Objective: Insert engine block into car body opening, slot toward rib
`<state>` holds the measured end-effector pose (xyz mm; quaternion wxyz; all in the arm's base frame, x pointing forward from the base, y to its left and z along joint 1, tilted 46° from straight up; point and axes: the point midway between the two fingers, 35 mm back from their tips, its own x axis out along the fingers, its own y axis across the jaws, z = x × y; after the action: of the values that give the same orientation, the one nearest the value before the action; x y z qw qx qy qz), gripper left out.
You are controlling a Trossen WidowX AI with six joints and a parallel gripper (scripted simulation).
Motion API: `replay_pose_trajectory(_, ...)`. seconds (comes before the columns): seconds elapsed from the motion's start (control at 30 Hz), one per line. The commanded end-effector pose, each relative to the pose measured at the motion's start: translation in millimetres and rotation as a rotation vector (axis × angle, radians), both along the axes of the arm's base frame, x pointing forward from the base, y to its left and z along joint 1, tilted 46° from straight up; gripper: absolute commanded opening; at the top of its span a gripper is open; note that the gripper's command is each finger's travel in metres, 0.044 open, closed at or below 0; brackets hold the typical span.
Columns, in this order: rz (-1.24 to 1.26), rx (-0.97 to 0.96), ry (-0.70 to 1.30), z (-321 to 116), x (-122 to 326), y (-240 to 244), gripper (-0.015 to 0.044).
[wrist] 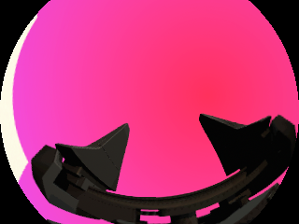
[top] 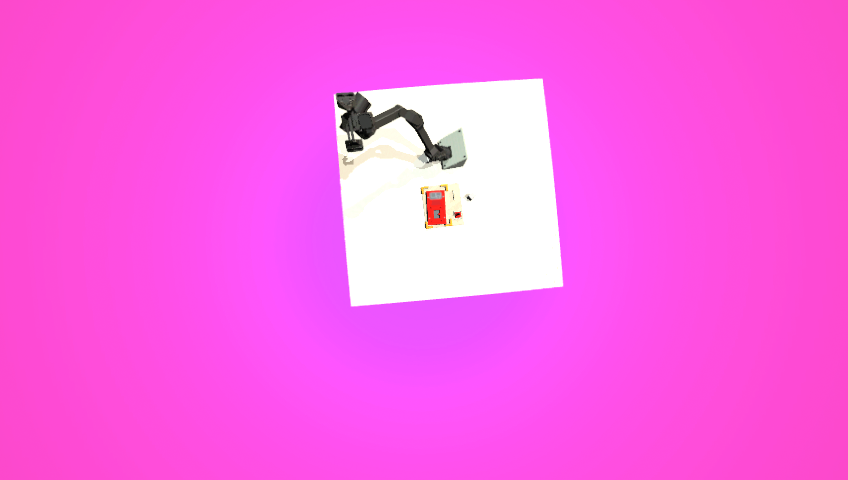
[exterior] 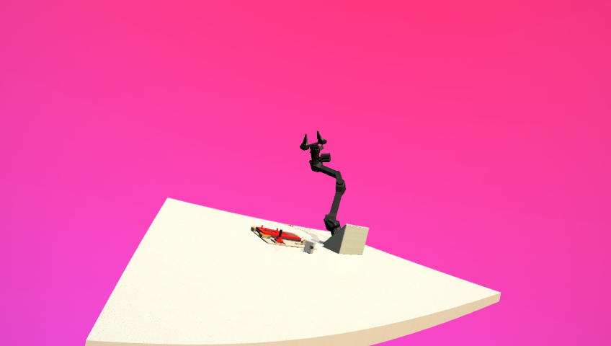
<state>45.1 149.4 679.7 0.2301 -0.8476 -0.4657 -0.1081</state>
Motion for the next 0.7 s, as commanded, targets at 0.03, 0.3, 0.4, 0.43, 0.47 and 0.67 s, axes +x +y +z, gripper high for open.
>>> replay_pose_trajectory(0.03,0.076,0.136,0.079,10.7,15.5,-24.0,0.0440)
replay_pose_trajectory(0.3,0.185,0.316,0.183,22.4,40.5,-55.0,0.0440)
replay_pose_trajectory(0.4,0.218,0.367,0.211,24.9,49.0,-63.6,0.0440)
replay_pose_trajectory(0.43,0.228,0.384,0.221,25.6,52.0,-66.4,0.0440)
replay_pose_trajectory(0.47,0.239,0.401,0.231,26.3,55.1,-69.2,0.0440)
replay_pose_trajectory(0.67,0.306,0.532,0.311,28.9,70.2,-82.9,0.0440)
